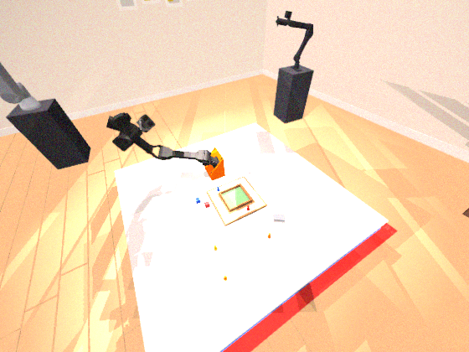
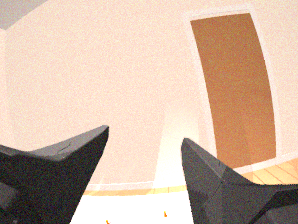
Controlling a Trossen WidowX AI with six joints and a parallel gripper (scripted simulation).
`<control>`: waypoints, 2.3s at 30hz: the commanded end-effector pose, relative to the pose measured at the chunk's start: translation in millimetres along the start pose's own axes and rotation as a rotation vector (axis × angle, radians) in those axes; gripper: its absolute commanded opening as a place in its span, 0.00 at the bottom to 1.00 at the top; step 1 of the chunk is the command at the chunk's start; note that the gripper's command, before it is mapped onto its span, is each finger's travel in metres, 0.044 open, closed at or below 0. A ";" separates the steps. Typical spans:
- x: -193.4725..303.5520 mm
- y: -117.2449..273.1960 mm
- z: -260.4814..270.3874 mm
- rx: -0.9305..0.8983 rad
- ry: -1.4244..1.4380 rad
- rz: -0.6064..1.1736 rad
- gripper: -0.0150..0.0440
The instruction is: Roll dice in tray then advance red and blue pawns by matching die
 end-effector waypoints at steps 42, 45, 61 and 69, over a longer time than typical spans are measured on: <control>439.4 -59.5 -72.8 0.884 0.136 1.648 0.72; 442.5 -58.6 -74.8 0.884 0.136 1.648 0.72; 462.7 -51.1 -88.6 0.885 0.137 1.648 0.72; 464.5 -50.2 -89.8 0.885 0.138 1.648 0.50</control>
Point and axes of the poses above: the point midway between the two fingers, 35 mm back from their tips, its own y axis back along the fingers, its own z axis across the jaws, x = y × z, the point moved 7 cm from there along y, back along the fingers, and after that the axes turned 13 degrees about -y, right-handed, at the moved point
